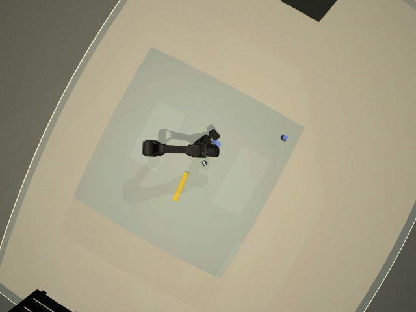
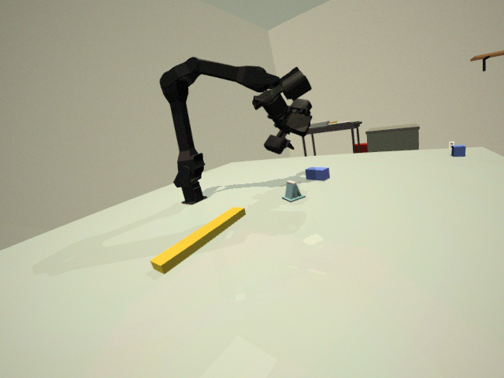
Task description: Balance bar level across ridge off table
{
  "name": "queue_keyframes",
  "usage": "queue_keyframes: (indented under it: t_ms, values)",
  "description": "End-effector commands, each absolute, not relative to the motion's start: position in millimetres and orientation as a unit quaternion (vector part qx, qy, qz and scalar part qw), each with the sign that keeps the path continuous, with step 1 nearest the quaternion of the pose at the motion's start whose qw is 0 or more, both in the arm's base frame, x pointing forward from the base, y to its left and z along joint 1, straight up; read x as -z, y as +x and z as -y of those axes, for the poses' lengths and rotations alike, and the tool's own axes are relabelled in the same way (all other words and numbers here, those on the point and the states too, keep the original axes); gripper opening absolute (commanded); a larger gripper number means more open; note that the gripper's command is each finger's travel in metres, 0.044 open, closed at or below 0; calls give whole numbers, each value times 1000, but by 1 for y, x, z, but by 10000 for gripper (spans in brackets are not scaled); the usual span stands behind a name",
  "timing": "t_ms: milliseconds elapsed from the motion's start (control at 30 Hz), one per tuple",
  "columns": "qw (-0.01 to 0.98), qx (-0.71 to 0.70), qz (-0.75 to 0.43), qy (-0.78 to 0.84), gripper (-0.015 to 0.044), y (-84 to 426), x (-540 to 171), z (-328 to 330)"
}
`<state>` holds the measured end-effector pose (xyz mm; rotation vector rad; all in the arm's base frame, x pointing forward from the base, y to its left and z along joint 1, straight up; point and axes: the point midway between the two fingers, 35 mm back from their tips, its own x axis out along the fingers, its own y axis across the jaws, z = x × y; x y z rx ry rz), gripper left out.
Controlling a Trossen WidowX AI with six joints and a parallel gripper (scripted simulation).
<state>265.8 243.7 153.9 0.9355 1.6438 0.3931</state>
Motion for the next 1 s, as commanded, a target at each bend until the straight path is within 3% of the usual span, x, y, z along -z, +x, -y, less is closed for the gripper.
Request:
queue_keyframes:
  t_ms: [0,967]
  values:
    - [581,-119,-688,419,315,281,-150,-218]
    - [615,190,-596,480,315,321,-124,-38]
